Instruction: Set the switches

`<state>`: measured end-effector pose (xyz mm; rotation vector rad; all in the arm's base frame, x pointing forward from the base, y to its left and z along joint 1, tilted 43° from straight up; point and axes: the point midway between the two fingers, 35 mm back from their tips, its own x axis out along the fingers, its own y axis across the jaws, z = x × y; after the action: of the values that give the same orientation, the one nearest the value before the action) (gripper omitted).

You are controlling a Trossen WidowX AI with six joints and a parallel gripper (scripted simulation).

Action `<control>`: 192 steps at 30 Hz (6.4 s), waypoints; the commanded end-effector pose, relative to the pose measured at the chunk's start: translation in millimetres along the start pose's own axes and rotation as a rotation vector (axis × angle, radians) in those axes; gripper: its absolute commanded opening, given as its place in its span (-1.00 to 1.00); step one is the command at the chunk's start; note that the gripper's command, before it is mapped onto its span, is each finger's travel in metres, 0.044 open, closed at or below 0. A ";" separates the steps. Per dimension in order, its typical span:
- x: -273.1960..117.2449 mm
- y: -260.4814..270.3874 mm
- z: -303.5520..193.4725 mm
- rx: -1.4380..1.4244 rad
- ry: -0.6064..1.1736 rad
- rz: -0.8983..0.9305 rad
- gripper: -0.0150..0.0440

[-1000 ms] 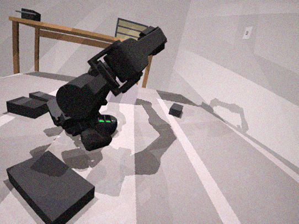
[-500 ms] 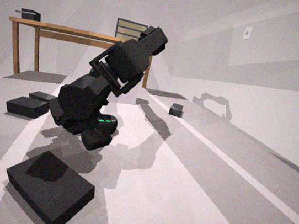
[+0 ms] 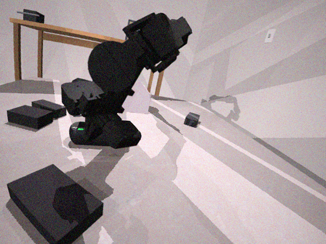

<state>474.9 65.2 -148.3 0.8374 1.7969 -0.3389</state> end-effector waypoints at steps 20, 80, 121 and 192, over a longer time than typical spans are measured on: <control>19.5 -63.5 2.0 0.311 0.355 0.171 -0.49; 42.3 -107.8 -25.7 0.580 0.440 0.275 1.00; 46.4 -104.8 -29.9 0.581 0.435 0.273 0.65; -5.4 -100.7 -46.8 0.597 0.303 0.231 0.64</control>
<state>373.2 18.9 -145.4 1.5687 1.8767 -0.6344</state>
